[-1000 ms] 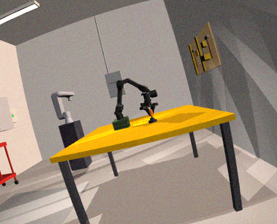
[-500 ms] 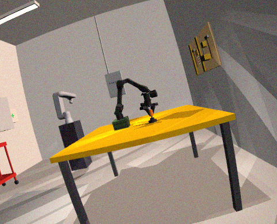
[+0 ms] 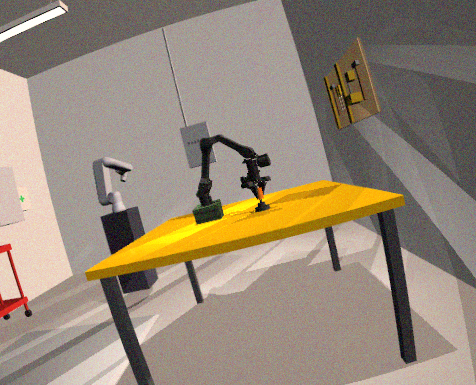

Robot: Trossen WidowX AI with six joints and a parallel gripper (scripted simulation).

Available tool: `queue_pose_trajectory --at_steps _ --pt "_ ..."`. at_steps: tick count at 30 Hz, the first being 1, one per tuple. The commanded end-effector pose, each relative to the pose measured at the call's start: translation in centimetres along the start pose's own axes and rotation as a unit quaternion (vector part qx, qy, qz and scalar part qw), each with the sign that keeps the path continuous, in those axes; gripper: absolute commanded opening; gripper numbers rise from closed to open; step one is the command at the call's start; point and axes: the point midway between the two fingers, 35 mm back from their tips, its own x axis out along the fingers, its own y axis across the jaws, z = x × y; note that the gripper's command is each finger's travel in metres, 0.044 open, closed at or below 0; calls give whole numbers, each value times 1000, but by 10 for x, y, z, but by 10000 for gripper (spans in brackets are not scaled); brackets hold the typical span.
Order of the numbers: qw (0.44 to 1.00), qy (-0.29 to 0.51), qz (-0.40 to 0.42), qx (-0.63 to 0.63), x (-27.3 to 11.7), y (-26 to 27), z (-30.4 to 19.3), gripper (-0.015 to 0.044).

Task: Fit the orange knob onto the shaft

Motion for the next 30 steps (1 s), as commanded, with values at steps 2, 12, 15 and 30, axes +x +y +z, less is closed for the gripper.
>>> queue_pose_trajectory --at_steps 2,12,15,30 --pt "1000 0 1 -26 3 1 1 0" --pt "1000 1 1 -26 4 1 0 0" --pt "1000 1 1 -26 3 1 0 0" --pt "1000 1 1 -30 -1 0 0 0"
